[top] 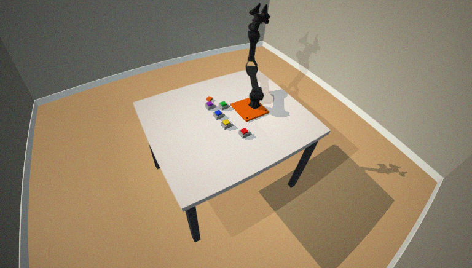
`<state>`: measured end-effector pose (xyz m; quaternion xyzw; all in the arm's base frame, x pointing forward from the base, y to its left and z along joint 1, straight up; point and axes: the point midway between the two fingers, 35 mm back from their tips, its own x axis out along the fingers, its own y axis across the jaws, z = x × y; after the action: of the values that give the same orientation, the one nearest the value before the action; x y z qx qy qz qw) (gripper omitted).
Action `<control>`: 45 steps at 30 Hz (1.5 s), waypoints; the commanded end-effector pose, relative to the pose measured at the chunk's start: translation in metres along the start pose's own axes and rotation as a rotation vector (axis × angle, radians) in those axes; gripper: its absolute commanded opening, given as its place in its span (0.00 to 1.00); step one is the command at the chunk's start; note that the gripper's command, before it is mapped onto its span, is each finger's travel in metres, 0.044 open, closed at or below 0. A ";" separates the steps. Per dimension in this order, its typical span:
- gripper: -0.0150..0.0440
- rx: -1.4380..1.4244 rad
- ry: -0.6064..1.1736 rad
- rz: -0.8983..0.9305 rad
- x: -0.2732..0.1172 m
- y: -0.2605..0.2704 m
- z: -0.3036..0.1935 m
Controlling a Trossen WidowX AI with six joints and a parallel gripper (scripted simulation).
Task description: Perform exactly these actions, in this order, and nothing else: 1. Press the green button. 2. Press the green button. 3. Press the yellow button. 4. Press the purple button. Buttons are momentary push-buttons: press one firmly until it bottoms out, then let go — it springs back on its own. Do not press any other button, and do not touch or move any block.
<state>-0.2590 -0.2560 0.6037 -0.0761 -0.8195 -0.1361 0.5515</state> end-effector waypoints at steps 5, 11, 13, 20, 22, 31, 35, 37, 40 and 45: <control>0.93 0.002 0.103 0.214 0.015 0.091 -0.014; 0.93 -0.007 0.236 0.414 0.013 0.176 -0.040; 0.93 -0.014 0.301 0.494 0.006 0.210 -0.054; 0.93 -0.052 0.574 0.749 -0.041 0.310 -0.117; 0.93 -0.066 0.663 0.811 -0.061 0.332 -0.136; 0.93 -0.122 1.127 1.034 -0.175 0.390 -0.229; 0.93 -0.152 1.374 1.094 -0.238 0.393 -0.266; 0.93 -0.168 1.506 1.111 -0.270 0.388 -0.281; 0.93 -0.194 1.715 1.120 -0.320 0.375 -0.300; 0.93 -0.236 2.090 1.080 -0.402 0.337 -0.314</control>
<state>0.2455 0.0052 0.4402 -0.3554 0.0752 0.0624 0.9296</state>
